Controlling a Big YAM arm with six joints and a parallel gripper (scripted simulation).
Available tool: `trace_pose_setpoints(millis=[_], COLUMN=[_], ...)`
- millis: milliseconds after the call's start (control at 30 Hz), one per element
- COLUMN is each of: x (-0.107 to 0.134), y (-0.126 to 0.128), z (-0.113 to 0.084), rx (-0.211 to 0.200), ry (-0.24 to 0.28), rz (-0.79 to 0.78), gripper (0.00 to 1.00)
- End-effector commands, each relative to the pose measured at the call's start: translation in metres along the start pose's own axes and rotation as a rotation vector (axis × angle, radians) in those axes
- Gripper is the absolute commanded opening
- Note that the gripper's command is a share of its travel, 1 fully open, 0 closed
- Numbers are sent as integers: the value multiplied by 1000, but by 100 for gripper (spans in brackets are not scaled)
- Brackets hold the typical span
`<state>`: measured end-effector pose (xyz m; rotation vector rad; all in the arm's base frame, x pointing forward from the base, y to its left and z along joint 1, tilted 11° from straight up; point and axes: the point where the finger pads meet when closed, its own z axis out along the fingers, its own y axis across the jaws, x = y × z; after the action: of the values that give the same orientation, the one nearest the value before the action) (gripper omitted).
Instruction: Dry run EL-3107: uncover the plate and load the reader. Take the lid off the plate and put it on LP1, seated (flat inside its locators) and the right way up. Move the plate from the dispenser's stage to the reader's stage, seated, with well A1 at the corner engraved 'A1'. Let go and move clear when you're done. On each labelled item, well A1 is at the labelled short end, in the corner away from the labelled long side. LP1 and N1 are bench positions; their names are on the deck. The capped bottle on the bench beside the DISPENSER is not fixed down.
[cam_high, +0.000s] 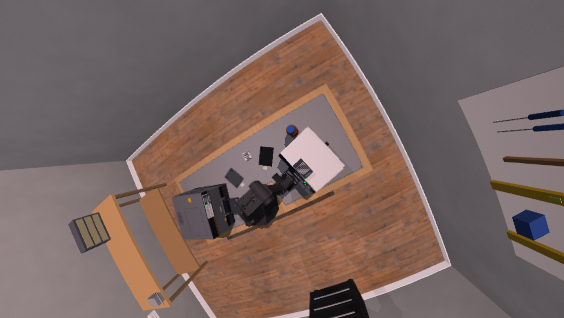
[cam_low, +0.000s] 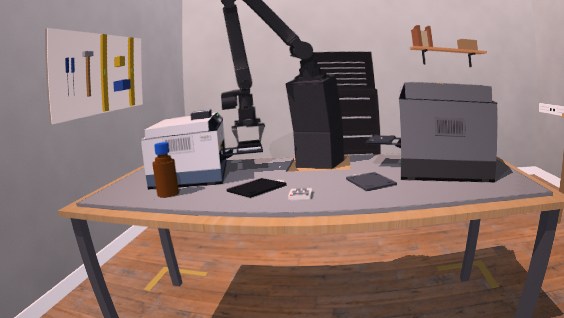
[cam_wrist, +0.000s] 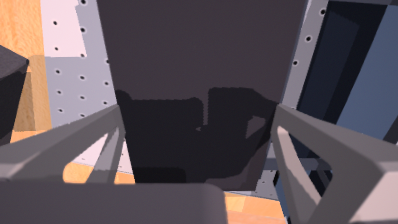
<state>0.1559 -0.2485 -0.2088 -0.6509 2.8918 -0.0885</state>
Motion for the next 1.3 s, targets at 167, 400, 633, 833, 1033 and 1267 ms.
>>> trace_pose_setpoints(millis=[167,400,633,833,1033,1267], x=[5,0,-5,-4,4,1], y=[0,3,-1,-4,-1,2], z=[-10,-5,-11,-11,-7,-14], rx=[5,2,10,10,11,1], ry=[2,0,-2,-2,0,-1], rz=[2,-7,-21,-16,8,-8], gripper=[85,85,85,85,85,85])
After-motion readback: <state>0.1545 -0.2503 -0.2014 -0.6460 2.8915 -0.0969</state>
